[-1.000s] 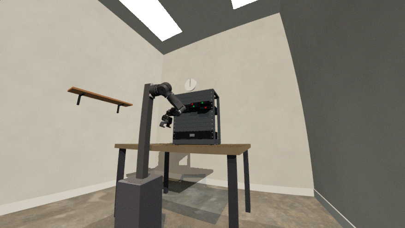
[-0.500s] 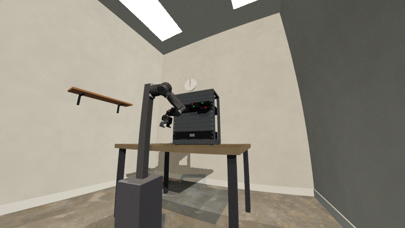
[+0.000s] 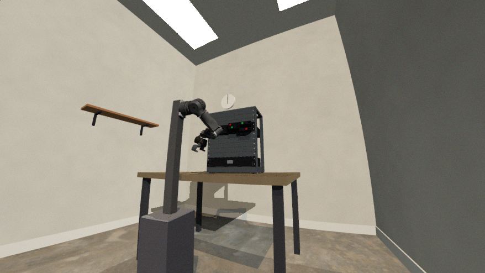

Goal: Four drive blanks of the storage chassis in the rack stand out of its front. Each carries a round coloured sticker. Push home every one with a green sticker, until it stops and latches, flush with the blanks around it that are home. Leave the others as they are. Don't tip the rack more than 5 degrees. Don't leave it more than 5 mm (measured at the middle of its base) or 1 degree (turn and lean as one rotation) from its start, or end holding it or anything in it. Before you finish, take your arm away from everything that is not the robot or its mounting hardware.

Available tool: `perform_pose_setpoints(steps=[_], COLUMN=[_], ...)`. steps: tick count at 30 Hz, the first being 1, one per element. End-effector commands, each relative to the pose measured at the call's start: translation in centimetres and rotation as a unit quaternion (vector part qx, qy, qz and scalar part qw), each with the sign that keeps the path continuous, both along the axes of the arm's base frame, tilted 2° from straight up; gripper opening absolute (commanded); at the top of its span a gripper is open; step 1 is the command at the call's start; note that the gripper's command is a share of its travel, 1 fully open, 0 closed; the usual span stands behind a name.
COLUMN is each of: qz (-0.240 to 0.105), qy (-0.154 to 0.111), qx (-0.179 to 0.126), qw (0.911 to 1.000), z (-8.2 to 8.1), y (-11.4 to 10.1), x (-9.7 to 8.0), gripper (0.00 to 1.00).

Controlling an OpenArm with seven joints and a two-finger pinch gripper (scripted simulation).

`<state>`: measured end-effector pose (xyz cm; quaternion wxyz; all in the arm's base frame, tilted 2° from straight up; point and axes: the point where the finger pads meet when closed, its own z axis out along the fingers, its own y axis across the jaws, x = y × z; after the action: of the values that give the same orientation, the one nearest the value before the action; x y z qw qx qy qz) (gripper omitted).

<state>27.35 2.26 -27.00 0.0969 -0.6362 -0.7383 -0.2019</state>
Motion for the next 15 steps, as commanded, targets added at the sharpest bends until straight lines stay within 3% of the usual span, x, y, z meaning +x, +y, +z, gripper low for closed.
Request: perform_pose_setpoints(steps=[1, 12, 15], qz=[-0.001, -0.036, -0.041], qy=[-0.014, -0.109, -0.120], qx=[0.011, 0.082, 0.088], qw=[0.9998, 0.9901, 0.9880], z=[0.5, 4.2, 4.6], y=[0.1, -1.3, -1.6], x=[0.5, 3.7, 4.1], gripper=[1.00, 1.00, 1.00])
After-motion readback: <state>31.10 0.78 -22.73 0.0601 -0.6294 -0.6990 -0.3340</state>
